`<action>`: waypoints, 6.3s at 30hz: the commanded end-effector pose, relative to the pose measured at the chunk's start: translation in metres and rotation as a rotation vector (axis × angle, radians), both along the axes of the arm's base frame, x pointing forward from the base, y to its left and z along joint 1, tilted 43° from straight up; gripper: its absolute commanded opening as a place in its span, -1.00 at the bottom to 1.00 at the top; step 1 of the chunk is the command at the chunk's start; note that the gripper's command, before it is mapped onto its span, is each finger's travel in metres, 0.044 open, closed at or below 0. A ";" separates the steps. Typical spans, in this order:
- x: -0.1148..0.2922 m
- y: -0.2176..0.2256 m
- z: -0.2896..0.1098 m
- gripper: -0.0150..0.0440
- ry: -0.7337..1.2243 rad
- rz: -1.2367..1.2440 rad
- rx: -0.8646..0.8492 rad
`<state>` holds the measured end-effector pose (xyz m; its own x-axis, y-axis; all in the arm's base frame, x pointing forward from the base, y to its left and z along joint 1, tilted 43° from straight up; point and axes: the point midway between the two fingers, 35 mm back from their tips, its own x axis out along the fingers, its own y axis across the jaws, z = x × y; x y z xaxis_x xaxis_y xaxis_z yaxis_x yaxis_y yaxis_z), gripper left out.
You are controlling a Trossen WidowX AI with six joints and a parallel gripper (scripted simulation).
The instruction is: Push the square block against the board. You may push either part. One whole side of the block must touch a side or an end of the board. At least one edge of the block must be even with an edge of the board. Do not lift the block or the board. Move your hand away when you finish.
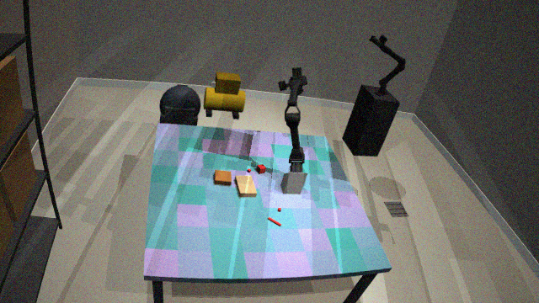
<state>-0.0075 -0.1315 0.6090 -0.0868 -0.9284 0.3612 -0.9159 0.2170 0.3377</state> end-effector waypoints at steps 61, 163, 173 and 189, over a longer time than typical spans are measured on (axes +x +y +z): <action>0.114 -0.202 -0.231 -0.49 0.552 0.372 0.703; 0.293 -0.021 -0.606 -0.49 2.766 0.641 0.469; 0.293 -0.010 -0.617 -0.49 2.766 0.644 0.470; 0.293 0.009 -0.634 -0.49 2.766 0.643 0.470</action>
